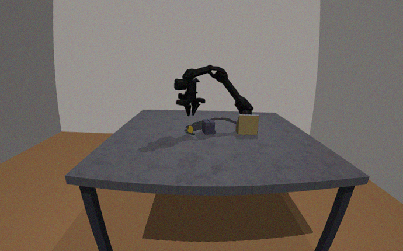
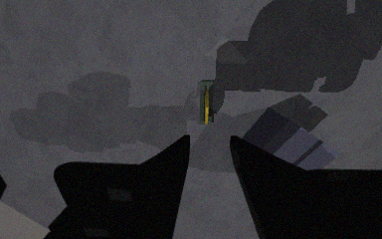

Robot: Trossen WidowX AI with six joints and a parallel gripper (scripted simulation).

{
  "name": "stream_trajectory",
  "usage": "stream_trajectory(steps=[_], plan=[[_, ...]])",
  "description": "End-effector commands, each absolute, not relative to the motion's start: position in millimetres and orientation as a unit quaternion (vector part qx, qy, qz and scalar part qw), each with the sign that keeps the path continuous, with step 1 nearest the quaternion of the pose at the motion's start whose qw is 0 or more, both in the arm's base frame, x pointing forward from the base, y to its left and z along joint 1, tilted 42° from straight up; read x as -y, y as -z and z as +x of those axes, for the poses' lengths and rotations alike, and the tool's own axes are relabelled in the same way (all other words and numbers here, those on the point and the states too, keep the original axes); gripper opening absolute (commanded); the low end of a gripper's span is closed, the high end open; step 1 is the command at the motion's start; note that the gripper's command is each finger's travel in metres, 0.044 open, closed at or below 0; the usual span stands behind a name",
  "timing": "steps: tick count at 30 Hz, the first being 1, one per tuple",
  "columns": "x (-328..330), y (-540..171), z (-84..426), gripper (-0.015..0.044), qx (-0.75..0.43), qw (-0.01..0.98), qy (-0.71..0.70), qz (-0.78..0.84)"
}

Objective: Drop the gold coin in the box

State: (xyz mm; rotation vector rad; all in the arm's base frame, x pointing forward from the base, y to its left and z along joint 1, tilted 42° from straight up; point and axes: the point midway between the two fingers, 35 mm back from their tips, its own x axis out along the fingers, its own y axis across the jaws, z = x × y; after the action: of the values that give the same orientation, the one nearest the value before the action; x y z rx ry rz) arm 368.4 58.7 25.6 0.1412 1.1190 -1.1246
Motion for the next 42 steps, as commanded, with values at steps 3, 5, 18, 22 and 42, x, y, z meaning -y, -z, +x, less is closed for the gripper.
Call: stream_trajectory(steps=[3, 5, 18, 22, 42], plan=[[-53, -21, 369, 0.0161, -0.498, 0.696, 0.515, 0.055], [-40, -7, 369, 0.0161, -0.497, 0.696, 0.515, 0.055], [-25, 11, 368, 0.0161, -0.497, 0.696, 0.516, 0.055], [-24, 11, 368, 0.0161, -0.497, 0.696, 0.516, 0.055], [-3, 35, 369, 0.0161, -0.497, 0.696, 0.516, 0.054]])
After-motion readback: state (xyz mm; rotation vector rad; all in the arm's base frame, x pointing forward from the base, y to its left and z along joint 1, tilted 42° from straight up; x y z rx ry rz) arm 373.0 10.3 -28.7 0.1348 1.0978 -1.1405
